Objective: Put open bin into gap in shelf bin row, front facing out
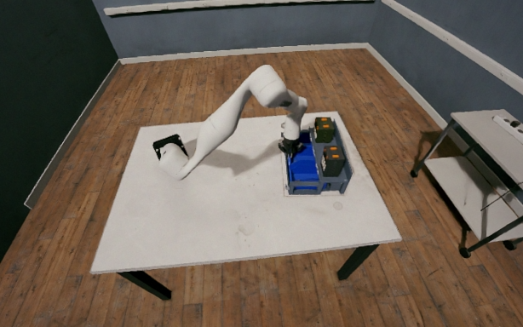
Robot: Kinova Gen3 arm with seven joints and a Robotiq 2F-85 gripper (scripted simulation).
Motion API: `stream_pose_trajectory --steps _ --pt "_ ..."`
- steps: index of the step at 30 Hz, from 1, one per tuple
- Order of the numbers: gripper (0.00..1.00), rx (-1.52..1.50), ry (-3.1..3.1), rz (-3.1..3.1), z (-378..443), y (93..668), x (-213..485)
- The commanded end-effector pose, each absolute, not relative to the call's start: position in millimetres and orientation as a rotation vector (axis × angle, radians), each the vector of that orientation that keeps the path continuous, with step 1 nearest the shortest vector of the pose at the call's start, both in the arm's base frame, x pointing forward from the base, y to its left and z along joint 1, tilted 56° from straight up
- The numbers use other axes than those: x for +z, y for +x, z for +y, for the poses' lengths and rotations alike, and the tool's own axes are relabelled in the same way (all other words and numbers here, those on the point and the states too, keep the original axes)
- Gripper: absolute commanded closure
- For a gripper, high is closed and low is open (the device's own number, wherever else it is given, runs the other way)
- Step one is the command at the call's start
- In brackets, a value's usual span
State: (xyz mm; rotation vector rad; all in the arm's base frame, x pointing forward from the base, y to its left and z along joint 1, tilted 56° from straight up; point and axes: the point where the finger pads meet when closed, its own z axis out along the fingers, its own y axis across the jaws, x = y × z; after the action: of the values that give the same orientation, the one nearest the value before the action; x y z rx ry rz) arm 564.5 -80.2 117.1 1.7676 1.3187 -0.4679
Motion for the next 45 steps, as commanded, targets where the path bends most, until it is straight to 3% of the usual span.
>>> stream_pose_trajectory --steps 1,45 --pt "0.90 -0.462 1.766 1.322 -78 566 118" --pt "0.90 -0.462 1.766 1.322 -96 569 106"
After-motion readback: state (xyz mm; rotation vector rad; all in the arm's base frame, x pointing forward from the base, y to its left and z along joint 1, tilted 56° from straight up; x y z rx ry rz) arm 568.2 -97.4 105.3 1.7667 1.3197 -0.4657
